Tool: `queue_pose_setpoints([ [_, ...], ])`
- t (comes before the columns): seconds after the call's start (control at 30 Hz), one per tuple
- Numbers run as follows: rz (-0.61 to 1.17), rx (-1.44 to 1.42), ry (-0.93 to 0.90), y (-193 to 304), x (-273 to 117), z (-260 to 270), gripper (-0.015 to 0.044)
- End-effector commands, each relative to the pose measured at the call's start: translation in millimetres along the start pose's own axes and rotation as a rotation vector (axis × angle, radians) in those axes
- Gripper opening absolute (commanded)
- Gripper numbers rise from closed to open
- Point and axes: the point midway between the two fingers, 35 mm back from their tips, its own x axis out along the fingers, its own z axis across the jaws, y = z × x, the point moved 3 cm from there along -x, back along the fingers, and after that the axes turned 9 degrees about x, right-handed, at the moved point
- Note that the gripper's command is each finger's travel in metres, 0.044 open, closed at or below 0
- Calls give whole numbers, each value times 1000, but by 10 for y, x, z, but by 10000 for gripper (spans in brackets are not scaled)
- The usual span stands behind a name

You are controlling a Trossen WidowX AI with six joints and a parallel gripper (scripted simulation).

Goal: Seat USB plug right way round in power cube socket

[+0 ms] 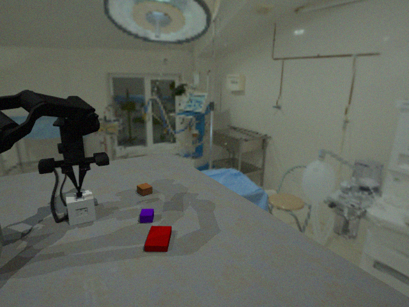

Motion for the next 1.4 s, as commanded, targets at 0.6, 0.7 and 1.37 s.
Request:
queue_pose_setpoints([
  [0.6,6,-8,1,7,41,5,0],
  [0.7,6,-8,1,7,45,5,0],
  [1.37,6,-8,1,8,69,5,0],
])
